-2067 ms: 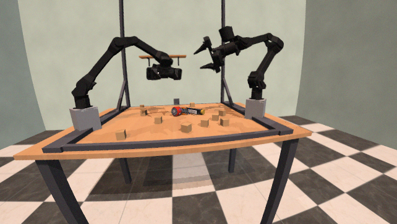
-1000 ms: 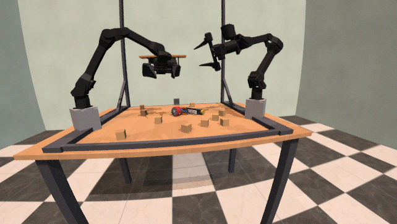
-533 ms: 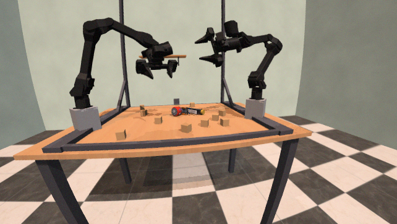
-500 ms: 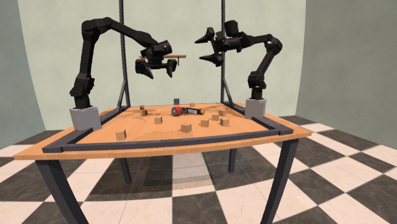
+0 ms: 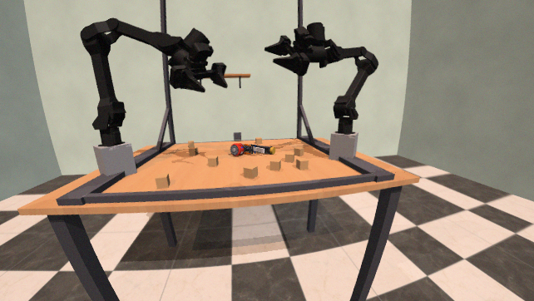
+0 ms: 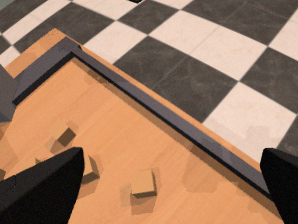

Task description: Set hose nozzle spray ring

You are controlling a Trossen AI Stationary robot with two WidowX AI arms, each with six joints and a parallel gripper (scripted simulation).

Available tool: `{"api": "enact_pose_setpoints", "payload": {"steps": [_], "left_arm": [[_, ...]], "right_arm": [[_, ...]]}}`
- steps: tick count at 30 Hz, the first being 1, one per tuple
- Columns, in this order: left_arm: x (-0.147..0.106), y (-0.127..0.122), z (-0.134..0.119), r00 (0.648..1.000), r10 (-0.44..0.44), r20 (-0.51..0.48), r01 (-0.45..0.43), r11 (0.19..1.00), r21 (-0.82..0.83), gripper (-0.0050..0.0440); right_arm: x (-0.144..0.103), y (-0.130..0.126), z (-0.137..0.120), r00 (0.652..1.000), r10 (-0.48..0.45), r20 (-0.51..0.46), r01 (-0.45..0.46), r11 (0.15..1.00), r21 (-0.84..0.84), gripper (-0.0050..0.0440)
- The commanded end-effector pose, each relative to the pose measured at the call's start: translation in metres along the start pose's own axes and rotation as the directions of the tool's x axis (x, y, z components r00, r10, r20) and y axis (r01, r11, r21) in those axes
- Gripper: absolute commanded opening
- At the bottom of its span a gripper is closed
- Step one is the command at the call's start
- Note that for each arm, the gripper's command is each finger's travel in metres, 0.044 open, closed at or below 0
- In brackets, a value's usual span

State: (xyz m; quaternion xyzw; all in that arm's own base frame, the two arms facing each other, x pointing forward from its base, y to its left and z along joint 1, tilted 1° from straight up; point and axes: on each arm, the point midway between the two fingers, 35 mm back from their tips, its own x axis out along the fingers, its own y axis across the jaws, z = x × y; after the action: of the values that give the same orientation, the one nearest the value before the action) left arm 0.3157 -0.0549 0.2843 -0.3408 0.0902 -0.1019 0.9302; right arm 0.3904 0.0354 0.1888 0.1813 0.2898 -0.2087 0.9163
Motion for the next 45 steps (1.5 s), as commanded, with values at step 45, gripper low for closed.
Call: {"api": "enact_pose_setpoints", "payload": {"steps": [45], "left_arm": [[-0.019, 0.012, 0.068, 0.954, 0.088, 0.288, -0.254, 0.748, 0.613, 0.0402]], "right_arm": [[-0.132, -0.038, 0.088, 0.704, 0.501, 0.503, -0.280, 0.847, -0.452, 0.0396]]}}
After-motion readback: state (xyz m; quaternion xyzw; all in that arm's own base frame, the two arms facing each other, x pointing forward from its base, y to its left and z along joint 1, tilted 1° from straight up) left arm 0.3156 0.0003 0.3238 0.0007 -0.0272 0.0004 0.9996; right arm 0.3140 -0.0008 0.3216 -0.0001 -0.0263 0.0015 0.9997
